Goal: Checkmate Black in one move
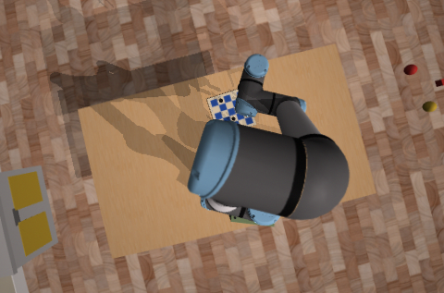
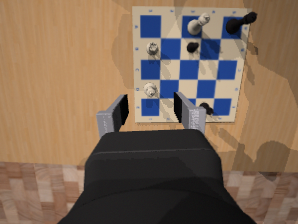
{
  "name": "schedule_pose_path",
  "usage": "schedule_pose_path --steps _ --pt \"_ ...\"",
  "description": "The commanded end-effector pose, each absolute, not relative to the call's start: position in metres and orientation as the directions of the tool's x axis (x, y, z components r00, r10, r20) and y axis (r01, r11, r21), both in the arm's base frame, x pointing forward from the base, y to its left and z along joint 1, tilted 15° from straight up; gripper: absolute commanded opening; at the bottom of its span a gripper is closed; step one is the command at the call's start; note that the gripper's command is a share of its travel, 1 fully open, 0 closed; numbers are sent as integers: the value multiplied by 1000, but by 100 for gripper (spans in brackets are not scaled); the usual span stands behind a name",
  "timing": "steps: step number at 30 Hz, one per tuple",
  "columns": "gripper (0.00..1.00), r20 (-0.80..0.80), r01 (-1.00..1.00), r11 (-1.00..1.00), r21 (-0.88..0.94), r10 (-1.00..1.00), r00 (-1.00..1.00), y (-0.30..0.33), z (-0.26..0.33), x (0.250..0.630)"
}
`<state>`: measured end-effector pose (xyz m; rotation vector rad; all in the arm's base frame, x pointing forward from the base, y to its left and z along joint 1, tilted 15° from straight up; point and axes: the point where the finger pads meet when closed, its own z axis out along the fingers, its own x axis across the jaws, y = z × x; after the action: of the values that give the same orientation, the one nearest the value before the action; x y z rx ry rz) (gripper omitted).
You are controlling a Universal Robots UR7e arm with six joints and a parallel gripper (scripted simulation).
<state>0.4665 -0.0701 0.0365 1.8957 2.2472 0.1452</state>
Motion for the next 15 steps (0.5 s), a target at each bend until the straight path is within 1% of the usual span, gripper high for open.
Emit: schedule_pose_path --steps 1,15 --pt "100 -126 951 213 225 974 -188 -66 43 468" --pt "100 -129 950 216 227 973 -191 -65 44 468"
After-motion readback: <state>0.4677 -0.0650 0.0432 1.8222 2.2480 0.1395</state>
